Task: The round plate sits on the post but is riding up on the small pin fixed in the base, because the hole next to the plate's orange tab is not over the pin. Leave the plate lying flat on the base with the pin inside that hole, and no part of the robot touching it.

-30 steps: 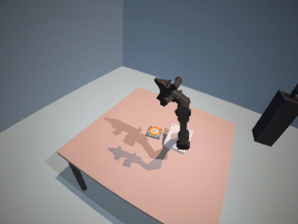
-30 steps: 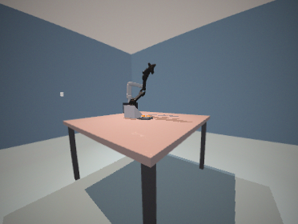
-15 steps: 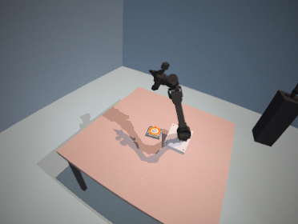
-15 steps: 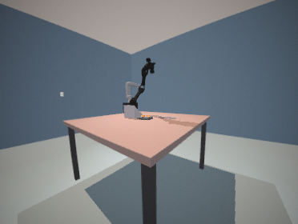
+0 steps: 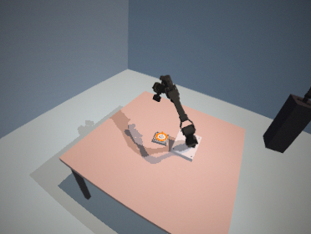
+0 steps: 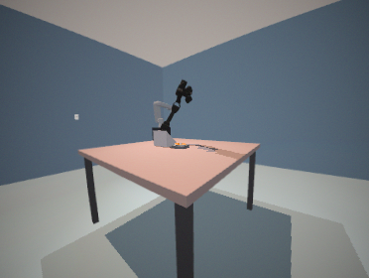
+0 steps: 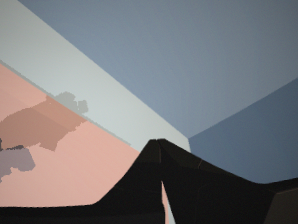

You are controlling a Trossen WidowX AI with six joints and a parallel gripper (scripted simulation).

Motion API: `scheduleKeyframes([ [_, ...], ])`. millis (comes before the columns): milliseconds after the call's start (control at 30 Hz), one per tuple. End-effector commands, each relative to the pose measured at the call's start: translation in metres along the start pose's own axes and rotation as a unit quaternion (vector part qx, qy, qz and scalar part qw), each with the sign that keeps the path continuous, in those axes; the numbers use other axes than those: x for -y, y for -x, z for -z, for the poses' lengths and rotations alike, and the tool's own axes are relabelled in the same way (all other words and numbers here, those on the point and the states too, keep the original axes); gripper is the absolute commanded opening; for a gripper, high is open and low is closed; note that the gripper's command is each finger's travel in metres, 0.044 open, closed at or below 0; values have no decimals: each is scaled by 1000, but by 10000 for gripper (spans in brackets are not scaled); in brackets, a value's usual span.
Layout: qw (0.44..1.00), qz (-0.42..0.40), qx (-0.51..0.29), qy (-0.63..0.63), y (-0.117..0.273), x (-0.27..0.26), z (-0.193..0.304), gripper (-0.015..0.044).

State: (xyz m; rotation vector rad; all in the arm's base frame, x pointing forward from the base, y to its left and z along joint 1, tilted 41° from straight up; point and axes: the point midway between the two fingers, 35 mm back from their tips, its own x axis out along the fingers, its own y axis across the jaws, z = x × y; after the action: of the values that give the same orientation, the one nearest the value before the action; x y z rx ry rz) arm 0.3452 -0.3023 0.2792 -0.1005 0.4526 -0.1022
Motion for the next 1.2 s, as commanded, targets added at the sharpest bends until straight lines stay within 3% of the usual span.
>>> scheduleKeyframes([
  [0,995,-58,-68,-54,-34,-30,48,0],
  [333,927,-202,-266,-169,-80,-132,170,0],
  [567,849,-275,-394,-221,-71,-199,238,0],
  [667,789,-312,-469,-245,-55,-238,271,0],
  [1167,784,-315,-475,-246,-69,-266,287,0],
])
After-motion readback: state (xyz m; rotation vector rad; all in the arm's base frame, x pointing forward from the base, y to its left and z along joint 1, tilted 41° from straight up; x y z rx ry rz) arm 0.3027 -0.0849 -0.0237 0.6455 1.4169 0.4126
